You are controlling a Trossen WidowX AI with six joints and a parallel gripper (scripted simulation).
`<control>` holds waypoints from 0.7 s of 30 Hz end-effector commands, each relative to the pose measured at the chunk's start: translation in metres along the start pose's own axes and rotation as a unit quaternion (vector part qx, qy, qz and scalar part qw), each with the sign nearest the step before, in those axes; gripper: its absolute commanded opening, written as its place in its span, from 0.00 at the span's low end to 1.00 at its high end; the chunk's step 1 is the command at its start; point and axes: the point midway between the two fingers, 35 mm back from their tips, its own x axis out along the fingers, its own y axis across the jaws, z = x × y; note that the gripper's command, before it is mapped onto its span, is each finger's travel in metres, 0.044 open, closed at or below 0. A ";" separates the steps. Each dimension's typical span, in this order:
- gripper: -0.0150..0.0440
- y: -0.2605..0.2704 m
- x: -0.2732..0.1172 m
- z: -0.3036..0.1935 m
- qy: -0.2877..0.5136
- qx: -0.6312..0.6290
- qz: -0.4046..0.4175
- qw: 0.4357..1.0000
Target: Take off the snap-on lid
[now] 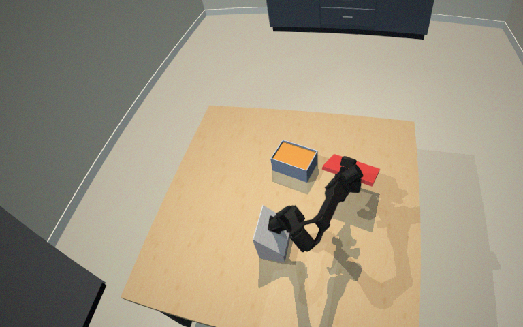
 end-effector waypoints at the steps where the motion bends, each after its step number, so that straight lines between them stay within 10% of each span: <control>1: 0.25 0.000 0.002 -0.001 0.003 -0.001 0.007 1.000; 21: 0.25 -0.012 0.013 -0.001 0.003 -0.002 0.007 1.000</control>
